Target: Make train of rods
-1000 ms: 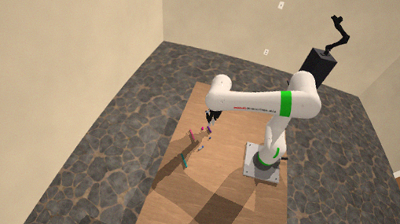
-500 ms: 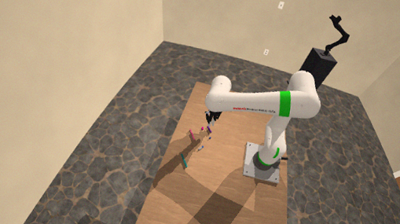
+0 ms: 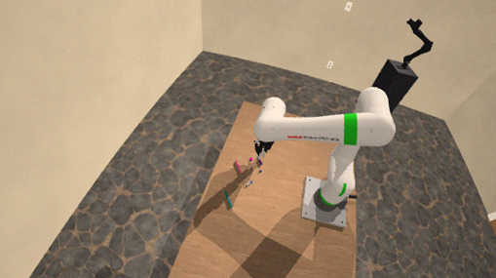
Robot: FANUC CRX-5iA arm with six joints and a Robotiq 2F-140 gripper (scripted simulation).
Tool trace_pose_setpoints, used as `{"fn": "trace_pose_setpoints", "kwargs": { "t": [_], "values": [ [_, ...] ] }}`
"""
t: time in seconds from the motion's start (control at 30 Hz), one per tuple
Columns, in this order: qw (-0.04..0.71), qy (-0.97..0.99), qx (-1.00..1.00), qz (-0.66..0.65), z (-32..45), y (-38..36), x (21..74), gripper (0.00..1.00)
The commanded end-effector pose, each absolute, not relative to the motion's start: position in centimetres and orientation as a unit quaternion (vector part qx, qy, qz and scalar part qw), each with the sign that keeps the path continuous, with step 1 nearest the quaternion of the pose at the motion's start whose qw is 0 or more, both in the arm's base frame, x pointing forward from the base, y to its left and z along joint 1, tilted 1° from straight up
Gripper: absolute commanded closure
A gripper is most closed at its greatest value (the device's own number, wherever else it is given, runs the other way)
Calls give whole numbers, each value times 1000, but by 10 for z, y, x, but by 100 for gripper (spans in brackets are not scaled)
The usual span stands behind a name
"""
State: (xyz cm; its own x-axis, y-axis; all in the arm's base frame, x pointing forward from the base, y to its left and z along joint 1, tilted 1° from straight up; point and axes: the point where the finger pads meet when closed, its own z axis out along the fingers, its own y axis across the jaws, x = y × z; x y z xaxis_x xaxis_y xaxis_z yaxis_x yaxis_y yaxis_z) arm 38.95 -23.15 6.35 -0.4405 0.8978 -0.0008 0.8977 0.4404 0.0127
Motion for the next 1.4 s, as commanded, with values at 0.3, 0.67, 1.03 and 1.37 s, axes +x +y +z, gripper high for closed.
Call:
{"fn": "trace_pose_setpoints", "kwargs": {
  "t": [0.3, 0.67, 1.03, 1.37],
  "values": [
    [4, 849, 529, 5, 48, -232, 390, 85],
    [4, 849, 529, 5, 41, -232, 390, 85],
    [4, 849, 529, 5, 40, -232, 390, 85],
    [4, 849, 529, 5, 40, -232, 390, 85]
  ]
}}
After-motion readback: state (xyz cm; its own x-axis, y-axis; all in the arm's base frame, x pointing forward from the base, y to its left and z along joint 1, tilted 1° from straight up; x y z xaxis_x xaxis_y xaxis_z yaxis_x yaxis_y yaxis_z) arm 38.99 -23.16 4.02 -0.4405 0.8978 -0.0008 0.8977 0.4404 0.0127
